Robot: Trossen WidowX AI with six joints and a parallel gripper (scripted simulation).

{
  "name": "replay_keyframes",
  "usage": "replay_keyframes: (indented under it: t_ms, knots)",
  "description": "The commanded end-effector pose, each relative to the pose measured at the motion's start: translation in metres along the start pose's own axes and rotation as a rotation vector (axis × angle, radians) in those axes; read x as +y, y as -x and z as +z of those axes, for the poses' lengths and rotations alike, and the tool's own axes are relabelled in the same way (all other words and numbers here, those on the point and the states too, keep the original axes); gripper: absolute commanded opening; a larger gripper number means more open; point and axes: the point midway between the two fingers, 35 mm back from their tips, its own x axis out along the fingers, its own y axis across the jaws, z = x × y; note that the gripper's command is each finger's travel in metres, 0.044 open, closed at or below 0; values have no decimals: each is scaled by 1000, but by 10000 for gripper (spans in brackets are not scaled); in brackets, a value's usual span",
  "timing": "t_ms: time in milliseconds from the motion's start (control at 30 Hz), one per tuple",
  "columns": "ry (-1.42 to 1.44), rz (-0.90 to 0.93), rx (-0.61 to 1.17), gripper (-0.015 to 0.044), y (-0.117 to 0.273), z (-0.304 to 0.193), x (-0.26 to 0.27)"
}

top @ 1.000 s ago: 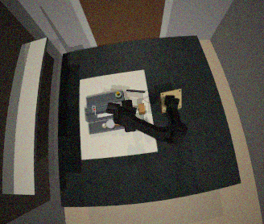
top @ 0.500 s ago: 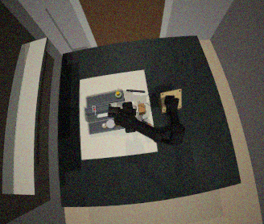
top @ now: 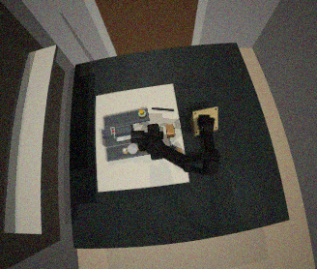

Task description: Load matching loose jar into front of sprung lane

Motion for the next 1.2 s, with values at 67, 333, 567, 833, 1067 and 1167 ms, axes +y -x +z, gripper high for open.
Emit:
replay_keyframes:
  t_ms: [67, 333, 567, 833, 1067, 1167]
  knots:
    - [-7, 7, 8, 440, -13, -2, 1]
    - [-7, 7, 8, 335, -17, -3, 1]
    - [-7, 7, 8, 171, -17, -3, 1]
    - [-26, 14, 7, 59, -15, -5, -1]
    - [-65, 23, 0, 0, 8, -7, -6]
    - [-62, 22, 12, 0, 9, -10, -6]
